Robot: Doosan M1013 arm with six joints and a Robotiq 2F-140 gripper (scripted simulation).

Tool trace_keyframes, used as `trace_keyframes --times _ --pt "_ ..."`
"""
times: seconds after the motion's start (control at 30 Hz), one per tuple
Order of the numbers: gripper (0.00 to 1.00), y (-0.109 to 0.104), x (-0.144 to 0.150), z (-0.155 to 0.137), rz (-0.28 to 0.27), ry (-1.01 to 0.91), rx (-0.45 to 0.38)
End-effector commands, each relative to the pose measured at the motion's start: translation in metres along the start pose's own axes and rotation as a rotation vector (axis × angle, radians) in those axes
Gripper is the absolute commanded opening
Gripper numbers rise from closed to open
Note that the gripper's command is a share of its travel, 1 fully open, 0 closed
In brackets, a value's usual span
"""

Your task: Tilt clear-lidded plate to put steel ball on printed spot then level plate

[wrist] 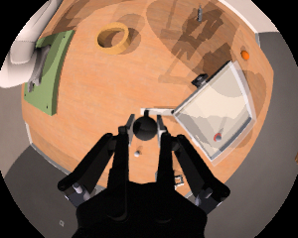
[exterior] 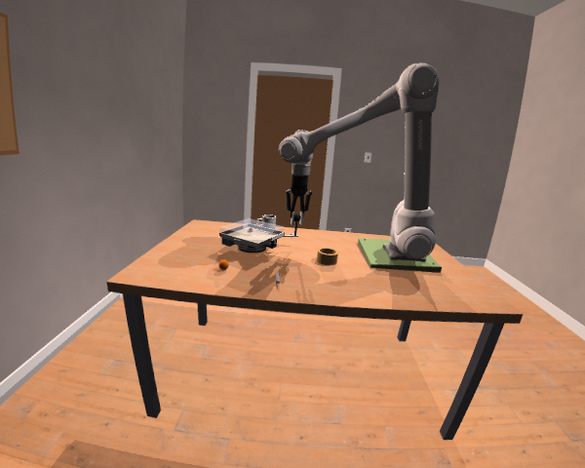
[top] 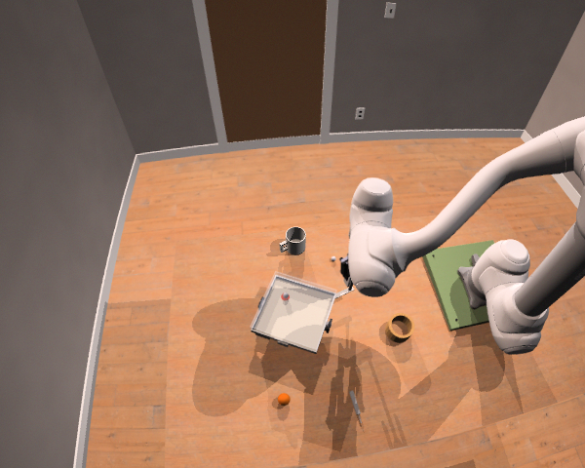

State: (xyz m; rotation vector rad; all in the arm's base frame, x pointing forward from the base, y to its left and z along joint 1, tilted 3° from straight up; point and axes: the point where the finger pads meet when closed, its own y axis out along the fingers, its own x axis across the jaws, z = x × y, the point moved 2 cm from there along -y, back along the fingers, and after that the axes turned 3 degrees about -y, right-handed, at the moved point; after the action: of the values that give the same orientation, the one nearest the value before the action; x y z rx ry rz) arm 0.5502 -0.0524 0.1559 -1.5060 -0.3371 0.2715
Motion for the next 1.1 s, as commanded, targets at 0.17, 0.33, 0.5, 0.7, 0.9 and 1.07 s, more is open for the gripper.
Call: trace_keyframes --times 0.17,0.33,0.5,0.7,0.9,1.07 --pt "0.0 -0.0037 0.001 -0.0005 0.002 -0.003 -0.001" --pt "0.0 -0.0044 0.0013 -0.0012 0.002 -0.003 -0.001" --pt "0.0 -0.0046 0.0014 -0.0017 0.002 -0.003 -0.001" --pt "0.0 -0.0047 0.0014 -0.0026 0.002 -0.003 -0.001" --pt "0.0 -0.0045 0.0013 -0.0034 0.002 -0.003 -0.001" --pt "0.0 -0.0043 0.0012 -0.0038 0.002 -0.003 -0.001"
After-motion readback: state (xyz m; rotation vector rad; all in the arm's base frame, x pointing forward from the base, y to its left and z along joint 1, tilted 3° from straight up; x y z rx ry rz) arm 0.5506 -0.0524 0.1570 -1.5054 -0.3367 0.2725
